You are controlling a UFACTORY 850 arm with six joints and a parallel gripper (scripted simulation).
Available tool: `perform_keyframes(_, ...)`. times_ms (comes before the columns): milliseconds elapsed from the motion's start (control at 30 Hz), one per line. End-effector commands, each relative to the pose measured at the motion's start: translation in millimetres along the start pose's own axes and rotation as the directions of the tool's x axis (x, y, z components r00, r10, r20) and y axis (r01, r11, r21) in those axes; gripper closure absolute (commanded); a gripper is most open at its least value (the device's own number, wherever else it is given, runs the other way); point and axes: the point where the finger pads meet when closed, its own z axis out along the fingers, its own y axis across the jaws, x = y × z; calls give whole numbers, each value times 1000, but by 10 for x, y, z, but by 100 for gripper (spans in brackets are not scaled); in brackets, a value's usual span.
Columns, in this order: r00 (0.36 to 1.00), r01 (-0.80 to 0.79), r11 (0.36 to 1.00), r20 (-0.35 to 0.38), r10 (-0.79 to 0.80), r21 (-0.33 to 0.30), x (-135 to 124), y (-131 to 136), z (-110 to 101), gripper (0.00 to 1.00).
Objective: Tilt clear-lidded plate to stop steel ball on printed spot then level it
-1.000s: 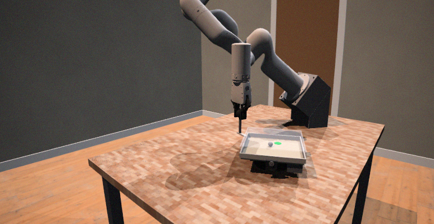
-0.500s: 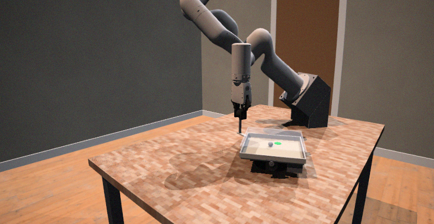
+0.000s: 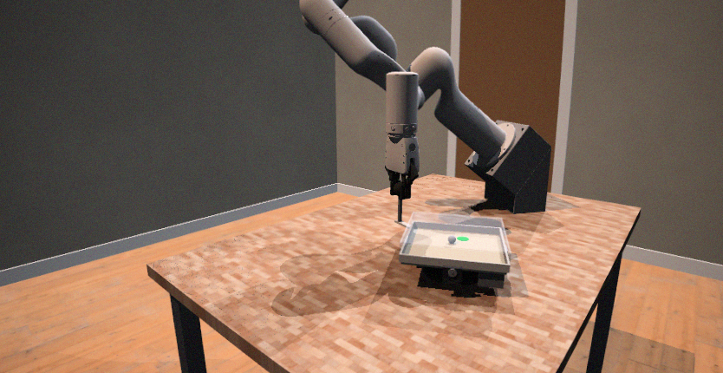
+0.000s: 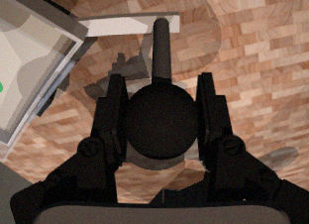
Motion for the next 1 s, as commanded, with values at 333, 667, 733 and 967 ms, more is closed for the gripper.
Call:
perform_keyframes(333, 1000, 1, 1000, 2, -1, 1, -11, -2, 1, 100)
perform_keyframes(667, 1000, 1, 1000, 2, -1, 1, -11, -2, 1, 100)
perform_keyframes(733, 1000, 1, 1000, 2, -1, 1, -1, -3, -1, 100)
perform_keyframes(967, 1000, 1, 1000, 2, -1, 1, 23, -5, -6, 100)
